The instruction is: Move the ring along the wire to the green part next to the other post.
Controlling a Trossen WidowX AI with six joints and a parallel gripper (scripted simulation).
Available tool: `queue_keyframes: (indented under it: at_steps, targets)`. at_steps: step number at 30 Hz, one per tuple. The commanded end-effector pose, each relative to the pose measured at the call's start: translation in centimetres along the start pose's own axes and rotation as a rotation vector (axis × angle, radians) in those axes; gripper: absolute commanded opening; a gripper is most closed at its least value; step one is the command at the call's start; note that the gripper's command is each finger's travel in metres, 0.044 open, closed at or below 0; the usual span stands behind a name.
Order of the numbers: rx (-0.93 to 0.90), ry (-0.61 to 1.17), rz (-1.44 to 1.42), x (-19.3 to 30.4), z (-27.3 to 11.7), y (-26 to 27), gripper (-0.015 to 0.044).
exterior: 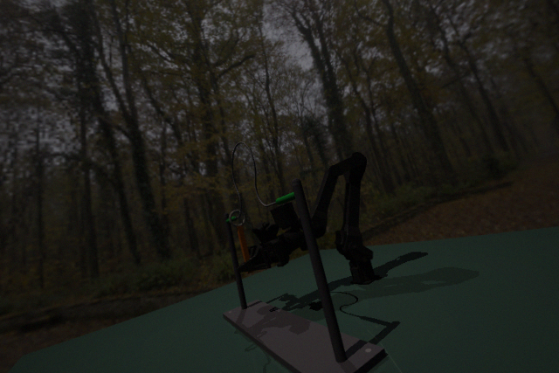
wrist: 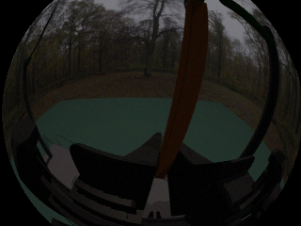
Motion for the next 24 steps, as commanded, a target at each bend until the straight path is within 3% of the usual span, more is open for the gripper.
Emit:
queue_keyframes:
  at_steps: [1, 24]
  targets:
    - [-0.007, -0.008, 0.04, -0.3, -0.1, 0.9, -0.015]
    - [-0.1, 0.015, 0.451, -3.2, -0.8, 6.7, -0.015]
Point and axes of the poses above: the point midway between the two fingers, 35 mm back from their tips, its own z axis out along the fingers, its own y axis across the jaws, x = y × z, the point moved 9 cm from there along -z, back along the fingers, and after that the axes turned 10 degrees about -z, right-handed, at the moved point
